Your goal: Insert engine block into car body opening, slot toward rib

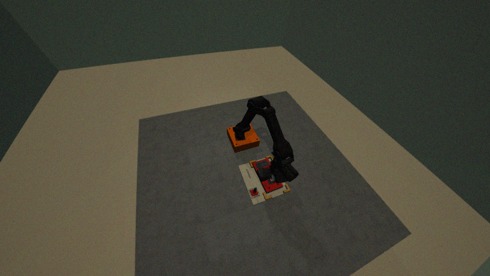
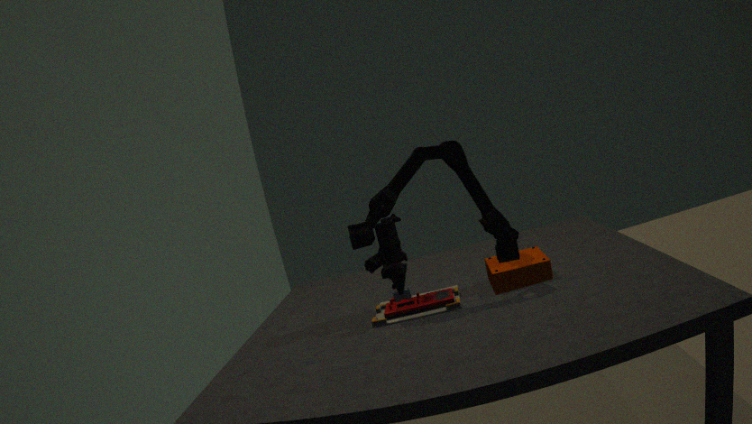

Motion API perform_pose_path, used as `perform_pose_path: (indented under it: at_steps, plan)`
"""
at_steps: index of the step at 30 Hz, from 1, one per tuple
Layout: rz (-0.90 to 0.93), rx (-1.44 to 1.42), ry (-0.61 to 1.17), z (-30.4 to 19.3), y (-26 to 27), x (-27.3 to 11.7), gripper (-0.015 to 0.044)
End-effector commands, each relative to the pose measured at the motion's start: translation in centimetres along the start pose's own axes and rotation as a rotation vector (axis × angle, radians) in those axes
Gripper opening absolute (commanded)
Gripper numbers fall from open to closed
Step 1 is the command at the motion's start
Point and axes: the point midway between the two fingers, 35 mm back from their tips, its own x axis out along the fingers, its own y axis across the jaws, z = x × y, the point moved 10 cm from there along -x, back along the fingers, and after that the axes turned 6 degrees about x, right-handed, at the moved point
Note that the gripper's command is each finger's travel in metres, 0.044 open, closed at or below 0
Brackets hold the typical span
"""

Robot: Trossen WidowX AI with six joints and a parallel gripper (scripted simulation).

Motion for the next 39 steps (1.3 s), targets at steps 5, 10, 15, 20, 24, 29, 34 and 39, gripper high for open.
perform_pose_path:
  at_steps: [5,10,15,20,24,29,34,39]
  plan:
    - [0.004,-0.044,0.000,-0.01,0.04,0.21,0.0158]
    - [0.004,-0.028,0.001,-0.01,0.04,0.31,0.0158]
    - [0.004,-0.015,0.001,-0.01,0.04,0.41,0.0158]
    - [0.004,-0.014,0.001,-0.01,0.04,0.52,0.0158]
    - [0.004,-0.017,0.001,-0.01,0.04,0.60,0.0158]
    - [0.004,-0.021,0.001,-0.02,0.04,0.70,0.0158]
    - [0.004,-0.023,0.001,-0.02,0.04,0.80,0.0158]
    - [0.004,-0.025,0.001,-0.02,0.04,0.90,0.0158]
